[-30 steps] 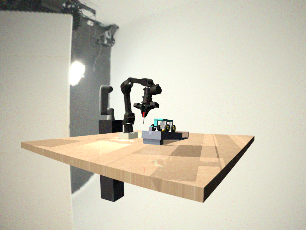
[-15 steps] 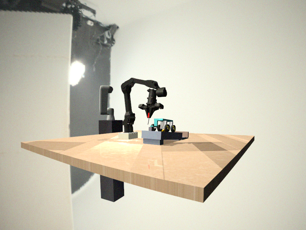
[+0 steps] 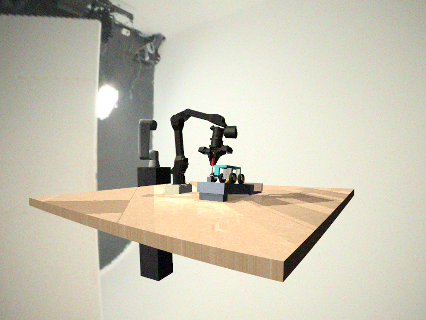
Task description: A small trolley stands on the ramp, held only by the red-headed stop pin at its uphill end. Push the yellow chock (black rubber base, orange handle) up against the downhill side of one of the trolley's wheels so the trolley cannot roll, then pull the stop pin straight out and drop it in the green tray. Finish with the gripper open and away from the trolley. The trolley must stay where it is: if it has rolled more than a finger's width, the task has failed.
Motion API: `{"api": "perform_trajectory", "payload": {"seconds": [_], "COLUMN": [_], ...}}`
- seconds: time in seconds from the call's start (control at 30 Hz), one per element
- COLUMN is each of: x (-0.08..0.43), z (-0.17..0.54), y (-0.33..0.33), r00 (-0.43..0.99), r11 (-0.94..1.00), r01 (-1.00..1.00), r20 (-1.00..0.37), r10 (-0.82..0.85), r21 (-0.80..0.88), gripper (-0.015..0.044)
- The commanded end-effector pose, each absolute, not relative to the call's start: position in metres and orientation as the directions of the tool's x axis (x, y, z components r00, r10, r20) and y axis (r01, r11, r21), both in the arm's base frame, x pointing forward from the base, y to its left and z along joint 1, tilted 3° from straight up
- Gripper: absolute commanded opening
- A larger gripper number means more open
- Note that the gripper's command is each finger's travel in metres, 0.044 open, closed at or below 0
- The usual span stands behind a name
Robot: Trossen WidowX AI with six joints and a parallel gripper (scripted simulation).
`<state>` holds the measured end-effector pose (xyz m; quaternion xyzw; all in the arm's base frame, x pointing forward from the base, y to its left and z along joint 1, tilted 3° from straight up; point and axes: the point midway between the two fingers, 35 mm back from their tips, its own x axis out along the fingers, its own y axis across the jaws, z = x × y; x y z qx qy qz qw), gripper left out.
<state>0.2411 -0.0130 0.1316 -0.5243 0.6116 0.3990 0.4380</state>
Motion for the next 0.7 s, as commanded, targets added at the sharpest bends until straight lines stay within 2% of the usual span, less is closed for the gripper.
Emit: {"api": "perform_trajectory", "payload": {"seconds": [0.0, 0.67], "x": [0.242, 0.245], "z": [0.127, 0.112], "y": [0.004, 0.072], "r00": [-0.073, -0.073], "r11": [0.136, 0.135], "r01": [-0.99, -0.99], "r20": [-0.955, -0.957], "r10": [-0.287, -0.281], "r21": [0.035, 0.036], "gripper": [0.0, 0.0]}}
